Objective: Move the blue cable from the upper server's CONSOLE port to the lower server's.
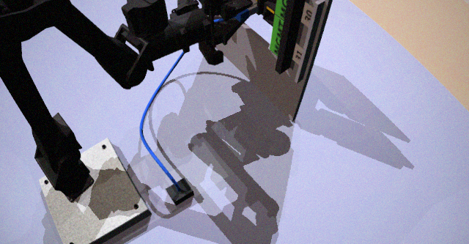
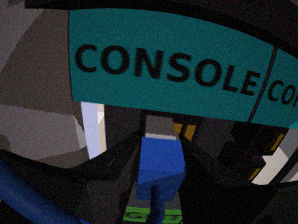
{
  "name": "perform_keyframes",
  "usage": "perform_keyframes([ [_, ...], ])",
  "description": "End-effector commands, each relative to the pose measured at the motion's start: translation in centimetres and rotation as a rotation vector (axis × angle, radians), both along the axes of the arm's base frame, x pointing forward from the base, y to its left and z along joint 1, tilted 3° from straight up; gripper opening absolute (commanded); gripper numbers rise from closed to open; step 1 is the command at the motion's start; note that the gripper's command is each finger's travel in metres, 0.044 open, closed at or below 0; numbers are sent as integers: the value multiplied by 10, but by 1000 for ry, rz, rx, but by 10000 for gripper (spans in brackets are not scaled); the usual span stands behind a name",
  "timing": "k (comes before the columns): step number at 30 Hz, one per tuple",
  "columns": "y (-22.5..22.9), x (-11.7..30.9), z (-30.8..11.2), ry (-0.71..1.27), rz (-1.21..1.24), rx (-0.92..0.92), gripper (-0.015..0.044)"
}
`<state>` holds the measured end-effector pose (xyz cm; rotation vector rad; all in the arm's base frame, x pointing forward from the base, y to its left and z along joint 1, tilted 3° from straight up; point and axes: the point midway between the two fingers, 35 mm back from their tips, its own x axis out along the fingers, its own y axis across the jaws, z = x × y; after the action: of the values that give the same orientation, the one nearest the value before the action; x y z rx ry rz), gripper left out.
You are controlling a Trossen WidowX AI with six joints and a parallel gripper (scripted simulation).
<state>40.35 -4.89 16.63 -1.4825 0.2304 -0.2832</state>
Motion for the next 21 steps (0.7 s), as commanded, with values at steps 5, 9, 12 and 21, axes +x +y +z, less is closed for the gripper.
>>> perform_keyframes([
  [5,1,2,4,-13,5,0,0],
  [9,0,0,0,0,0,0,105],
  [12,0,0,0,0,0,0,184],
  [21,0,0,0,0,0,0,420],
])
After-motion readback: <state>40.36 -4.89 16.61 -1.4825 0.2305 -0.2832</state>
